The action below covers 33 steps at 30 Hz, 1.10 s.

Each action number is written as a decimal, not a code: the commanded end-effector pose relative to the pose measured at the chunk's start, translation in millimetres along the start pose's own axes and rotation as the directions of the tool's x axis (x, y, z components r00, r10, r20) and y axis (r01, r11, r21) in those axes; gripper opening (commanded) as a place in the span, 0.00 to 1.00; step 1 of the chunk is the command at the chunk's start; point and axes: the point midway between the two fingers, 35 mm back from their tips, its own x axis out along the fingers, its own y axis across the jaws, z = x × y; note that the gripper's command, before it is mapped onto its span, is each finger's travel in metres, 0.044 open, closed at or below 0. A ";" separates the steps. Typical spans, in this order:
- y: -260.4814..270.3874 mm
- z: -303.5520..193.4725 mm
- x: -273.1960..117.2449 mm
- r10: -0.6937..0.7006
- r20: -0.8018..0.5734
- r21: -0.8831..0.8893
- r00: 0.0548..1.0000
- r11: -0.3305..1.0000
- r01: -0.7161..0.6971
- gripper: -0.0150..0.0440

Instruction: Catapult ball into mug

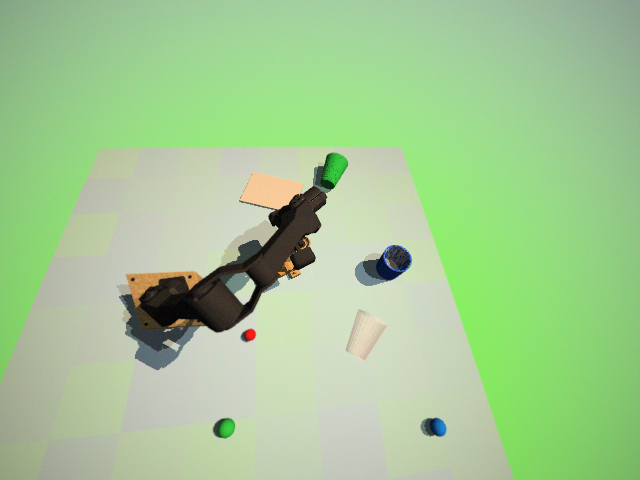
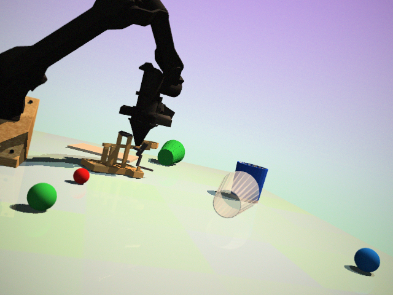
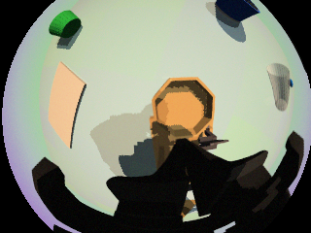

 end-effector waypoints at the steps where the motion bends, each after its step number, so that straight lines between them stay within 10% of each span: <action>1: -1.3 1.7 10.5 -0.004 -0.007 -0.002 1.000 1.000 0.004 0.25; 29: -0.9 7.4 27.9 -0.001 0.006 0.004 1.000 1.000 0.001 0.25; 33: -1.2 20.6 7.5 -0.002 0.000 0.002 1.000 1.000 0.002 0.43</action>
